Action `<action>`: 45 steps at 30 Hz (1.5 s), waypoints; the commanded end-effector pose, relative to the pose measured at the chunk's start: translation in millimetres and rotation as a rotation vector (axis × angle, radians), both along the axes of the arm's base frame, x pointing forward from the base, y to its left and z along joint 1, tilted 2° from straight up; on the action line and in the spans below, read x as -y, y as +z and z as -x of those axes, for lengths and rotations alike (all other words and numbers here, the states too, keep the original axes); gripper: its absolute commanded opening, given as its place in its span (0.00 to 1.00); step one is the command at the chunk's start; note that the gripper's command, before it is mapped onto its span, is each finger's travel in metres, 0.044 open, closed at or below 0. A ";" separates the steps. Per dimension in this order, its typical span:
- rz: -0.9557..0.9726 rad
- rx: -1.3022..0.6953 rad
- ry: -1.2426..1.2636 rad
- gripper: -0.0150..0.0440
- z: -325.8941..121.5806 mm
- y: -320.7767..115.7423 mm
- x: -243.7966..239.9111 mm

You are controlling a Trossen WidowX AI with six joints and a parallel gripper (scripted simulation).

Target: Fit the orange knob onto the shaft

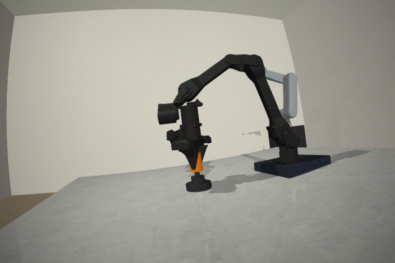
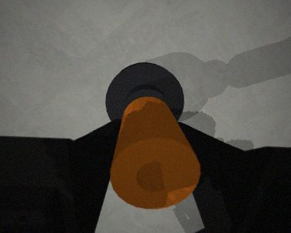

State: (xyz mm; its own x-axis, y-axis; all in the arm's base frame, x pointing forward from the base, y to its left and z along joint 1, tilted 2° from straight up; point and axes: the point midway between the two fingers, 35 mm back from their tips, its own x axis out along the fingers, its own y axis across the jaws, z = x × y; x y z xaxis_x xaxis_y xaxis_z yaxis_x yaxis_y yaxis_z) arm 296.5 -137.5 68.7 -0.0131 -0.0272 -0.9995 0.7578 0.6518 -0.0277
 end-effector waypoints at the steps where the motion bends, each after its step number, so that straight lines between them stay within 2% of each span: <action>1: -0.002 0.003 -0.004 0.25 -0.5 -1.2 -0.2; 34: 0.000 0.001 -0.003 0.25 0.6 -16.8 0.7; 45: 0.000 0.001 -0.003 0.74 0.6 -16.8 0.7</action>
State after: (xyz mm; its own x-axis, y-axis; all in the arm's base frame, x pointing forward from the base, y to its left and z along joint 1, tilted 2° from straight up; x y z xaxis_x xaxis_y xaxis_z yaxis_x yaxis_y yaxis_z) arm 295.9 -138.1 51.7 -0.0117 -0.0273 -0.9996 0.7598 0.6496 -0.0267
